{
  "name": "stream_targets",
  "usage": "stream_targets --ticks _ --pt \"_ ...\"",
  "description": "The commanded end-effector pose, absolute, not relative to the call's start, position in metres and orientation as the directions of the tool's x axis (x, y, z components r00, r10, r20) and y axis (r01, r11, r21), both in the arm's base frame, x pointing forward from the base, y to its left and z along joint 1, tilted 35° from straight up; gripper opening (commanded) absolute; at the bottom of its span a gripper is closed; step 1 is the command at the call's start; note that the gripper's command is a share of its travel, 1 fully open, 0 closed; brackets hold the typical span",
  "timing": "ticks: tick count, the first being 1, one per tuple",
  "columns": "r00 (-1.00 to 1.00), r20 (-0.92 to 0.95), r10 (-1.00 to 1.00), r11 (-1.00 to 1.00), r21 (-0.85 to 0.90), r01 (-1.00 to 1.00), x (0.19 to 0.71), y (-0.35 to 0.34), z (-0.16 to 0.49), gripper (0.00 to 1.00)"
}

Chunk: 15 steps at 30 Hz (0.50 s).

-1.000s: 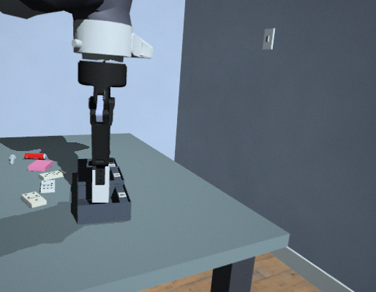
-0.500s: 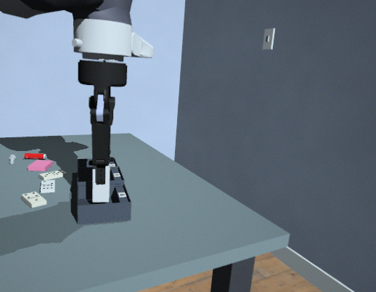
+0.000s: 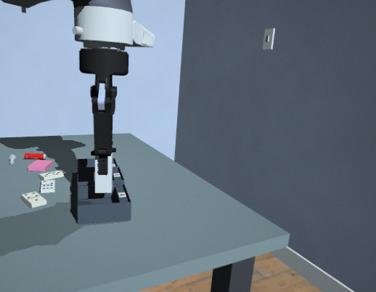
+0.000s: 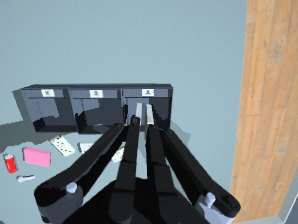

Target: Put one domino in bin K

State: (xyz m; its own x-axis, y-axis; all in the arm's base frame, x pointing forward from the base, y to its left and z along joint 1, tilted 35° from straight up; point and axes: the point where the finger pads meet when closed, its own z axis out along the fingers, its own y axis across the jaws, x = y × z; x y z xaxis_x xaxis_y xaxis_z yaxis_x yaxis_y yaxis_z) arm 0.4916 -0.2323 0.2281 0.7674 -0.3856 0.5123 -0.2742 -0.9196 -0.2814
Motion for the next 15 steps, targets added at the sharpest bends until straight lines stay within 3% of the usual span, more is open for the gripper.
stream_targets --ticks 1,15 --pt "0.774 0.507 -0.38 -0.922 -0.279 -0.27 0.487 -0.231 0.23 0.05" --pt "0.774 0.507 -0.38 -0.922 -0.279 -0.27 0.47 -0.234 0.255 0.05"
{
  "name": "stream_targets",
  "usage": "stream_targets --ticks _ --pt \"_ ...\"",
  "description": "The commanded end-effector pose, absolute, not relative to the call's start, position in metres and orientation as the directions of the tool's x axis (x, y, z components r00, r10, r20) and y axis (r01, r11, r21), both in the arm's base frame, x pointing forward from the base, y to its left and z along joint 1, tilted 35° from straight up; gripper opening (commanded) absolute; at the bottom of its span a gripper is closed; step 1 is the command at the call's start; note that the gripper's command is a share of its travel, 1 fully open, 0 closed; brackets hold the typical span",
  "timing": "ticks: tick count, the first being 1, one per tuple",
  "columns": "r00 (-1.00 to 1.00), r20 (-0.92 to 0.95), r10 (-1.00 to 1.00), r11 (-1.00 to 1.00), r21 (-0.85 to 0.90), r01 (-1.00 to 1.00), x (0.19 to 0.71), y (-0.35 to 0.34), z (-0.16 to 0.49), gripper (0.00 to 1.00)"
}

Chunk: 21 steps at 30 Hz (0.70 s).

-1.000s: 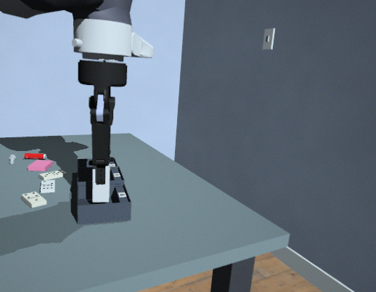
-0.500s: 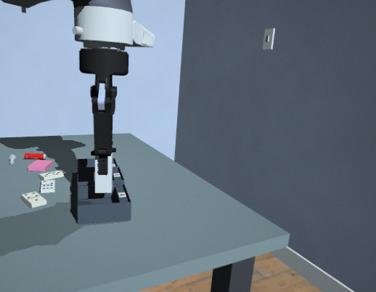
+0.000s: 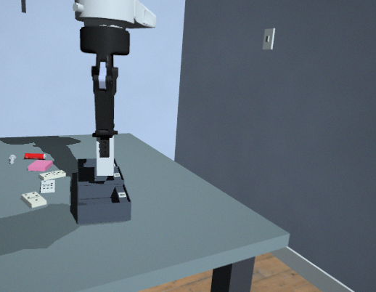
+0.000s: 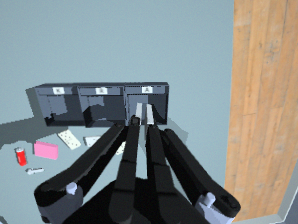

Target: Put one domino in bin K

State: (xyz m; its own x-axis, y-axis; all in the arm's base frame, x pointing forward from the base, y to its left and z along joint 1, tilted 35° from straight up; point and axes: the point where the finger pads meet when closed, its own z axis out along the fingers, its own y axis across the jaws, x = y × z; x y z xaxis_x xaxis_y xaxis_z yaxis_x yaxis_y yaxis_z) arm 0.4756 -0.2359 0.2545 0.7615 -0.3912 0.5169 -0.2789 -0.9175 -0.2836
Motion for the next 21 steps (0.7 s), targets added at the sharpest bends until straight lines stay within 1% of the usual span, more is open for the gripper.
stream_targets --ticks 1,19,21 --pt "0.774 0.507 -0.38 -0.922 -0.279 -0.27 0.4699 -0.2336 0.2547 0.05" --pt "0.774 0.507 -0.38 -0.922 -0.279 -0.27 0.4699 -0.2336 0.2547 0.05" --pt "0.774 0.507 -0.38 -0.922 -0.279 -0.27 0.4713 -0.2238 0.2566 0.05"
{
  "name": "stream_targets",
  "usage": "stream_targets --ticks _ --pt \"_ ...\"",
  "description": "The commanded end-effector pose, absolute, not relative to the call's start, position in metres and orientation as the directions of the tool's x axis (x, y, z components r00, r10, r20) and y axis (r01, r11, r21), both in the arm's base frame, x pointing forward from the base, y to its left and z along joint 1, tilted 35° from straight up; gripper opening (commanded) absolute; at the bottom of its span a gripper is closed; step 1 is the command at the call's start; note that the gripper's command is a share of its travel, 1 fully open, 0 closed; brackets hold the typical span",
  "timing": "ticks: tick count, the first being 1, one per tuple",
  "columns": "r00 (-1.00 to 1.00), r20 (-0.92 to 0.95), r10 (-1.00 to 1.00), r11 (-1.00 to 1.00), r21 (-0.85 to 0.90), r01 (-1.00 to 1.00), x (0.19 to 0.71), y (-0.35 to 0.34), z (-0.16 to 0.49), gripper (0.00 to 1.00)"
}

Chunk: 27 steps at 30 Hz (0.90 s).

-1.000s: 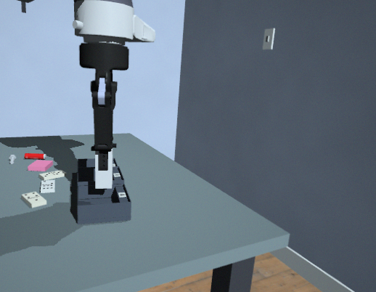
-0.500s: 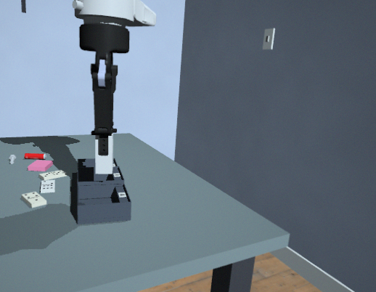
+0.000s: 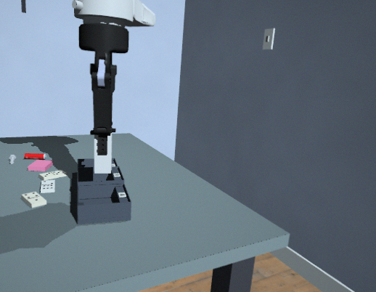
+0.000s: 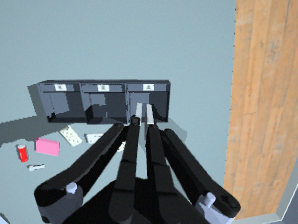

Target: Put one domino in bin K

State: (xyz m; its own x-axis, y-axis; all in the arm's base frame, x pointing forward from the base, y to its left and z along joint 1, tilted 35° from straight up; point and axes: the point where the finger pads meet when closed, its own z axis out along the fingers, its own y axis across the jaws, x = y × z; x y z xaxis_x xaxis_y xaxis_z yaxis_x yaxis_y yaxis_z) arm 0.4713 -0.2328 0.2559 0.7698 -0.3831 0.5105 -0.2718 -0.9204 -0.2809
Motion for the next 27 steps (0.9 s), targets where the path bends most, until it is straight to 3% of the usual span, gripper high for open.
stream_targets --ticks 1,17,27 --pt "0.774 0.507 -0.38 -0.922 -0.279 -0.27 0.472 -0.219 0.258 0.05" --pt "0.774 0.507 -0.38 -0.922 -0.279 -0.27 0.482 -0.152 0.271 0.05" --pt "0.774 0.507 -0.38 -0.922 -0.279 -0.27 0.482 -0.152 0.271 0.05"
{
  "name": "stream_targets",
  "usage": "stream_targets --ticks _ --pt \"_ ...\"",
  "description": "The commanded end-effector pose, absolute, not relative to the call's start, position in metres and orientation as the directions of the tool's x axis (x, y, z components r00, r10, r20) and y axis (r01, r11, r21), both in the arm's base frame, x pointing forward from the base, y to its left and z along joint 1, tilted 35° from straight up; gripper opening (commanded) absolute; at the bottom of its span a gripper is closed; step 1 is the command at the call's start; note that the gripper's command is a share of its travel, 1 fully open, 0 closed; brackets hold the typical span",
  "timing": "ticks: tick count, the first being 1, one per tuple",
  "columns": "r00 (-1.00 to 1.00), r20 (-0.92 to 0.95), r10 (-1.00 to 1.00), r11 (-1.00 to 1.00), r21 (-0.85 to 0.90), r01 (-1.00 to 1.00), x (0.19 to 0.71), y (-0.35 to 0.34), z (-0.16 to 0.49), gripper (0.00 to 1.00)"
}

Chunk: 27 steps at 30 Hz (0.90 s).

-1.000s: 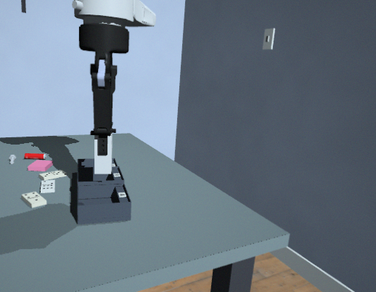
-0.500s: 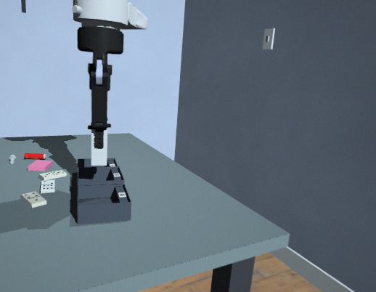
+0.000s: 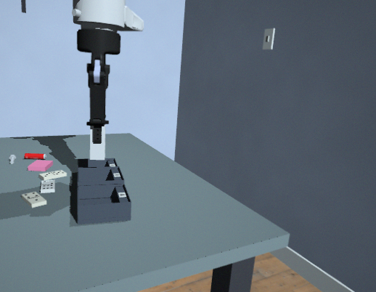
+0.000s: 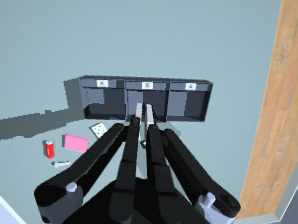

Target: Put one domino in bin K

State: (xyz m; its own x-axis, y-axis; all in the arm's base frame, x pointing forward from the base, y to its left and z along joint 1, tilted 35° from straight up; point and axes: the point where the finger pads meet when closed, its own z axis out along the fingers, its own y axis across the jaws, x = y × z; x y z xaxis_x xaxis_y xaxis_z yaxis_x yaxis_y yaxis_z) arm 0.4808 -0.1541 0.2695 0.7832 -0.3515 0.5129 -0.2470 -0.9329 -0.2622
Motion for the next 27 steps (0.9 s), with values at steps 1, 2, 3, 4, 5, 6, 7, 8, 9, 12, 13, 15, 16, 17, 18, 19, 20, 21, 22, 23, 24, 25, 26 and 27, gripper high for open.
stream_targets --ticks 1,2,3,4,5,6,7,8,9,12,13,15,16,17,18,19,20,21,22,23,24,25,26,27 --pt "0.774 0.507 -0.38 -0.922 -0.279 -0.27 0.482 -0.152 0.271 0.05" --pt "0.774 0.507 -0.38 -0.922 -0.279 -0.27 0.482 -0.152 0.271 0.05" --pt "0.774 0.507 -0.38 -0.922 -0.279 -0.27 0.482 -0.152 0.271 0.05" --pt "0.774 0.507 -0.38 -0.922 -0.279 -0.27 0.482 -0.152 0.271 0.05" --pt "0.774 0.507 -0.38 -0.922 -0.279 -0.27 0.482 -0.152 0.271 0.05" --pt "0.774 0.507 -0.38 -0.922 -0.279 -0.27 0.482 -0.152 0.271 0.05" --pt "0.774 0.507 -0.38 -0.922 -0.279 -0.27 0.482 -0.152 0.271 0.05" --pt "0.774 0.507 -0.38 -0.922 -0.279 -0.27 0.482 -0.152 0.271 0.05" --pt "0.774 0.507 -0.38 -0.922 -0.279 -0.27 0.482 -0.152 0.271 0.05" --pt "0.774 0.507 -0.38 -0.922 -0.279 -0.27 0.482 -0.152 0.271 0.05" --pt "0.774 0.507 -0.38 -0.922 -0.279 -0.27 0.482 -0.152 0.271 0.05" --pt "0.774 0.507 -0.38 -0.922 -0.279 -0.27 0.483 -0.152 0.269 0.05" --pt "0.774 0.507 -0.38 -0.922 -0.279 -0.27 0.485 -0.152 0.266 0.05" --pt "0.774 0.507 -0.38 -0.922 -0.279 -0.27 0.486 -0.152 0.264 0.05" --pt "0.774 0.507 -0.38 -0.922 -0.279 -0.27 0.488 -0.151 0.262 0.05" --pt "0.774 0.507 -0.38 -0.922 -0.279 -0.27 0.489 -0.151 0.26 0.05" --pt "0.774 0.507 -0.38 -0.922 -0.279 -0.27 0.491 -0.151 0.258 0.05" --pt "0.774 0.507 -0.38 -0.922 -0.279 -0.27 0.492 -0.151 0.256 0.05" --pt "0.774 0.507 -0.38 -0.922 -0.279 -0.27 0.494 -0.151 0.253 0.05" --pt "0.774 0.507 -0.38 -0.922 -0.279 -0.27 0.495 -0.15 0.251 0.05" --pt "0.774 0.507 -0.38 -0.922 -0.279 -0.27 0.497 -0.15 0.249 0.05" --pt "0.774 0.507 -0.38 -0.922 -0.279 -0.27 0.498 -0.15 0.247 0.05" --pt "0.774 0.507 -0.38 -0.922 -0.279 -0.27 0.5 -0.15 0.245 0.05" --pt "0.774 0.507 -0.38 -0.922 -0.279 -0.27 0.501 -0.149 0.243 0.05"
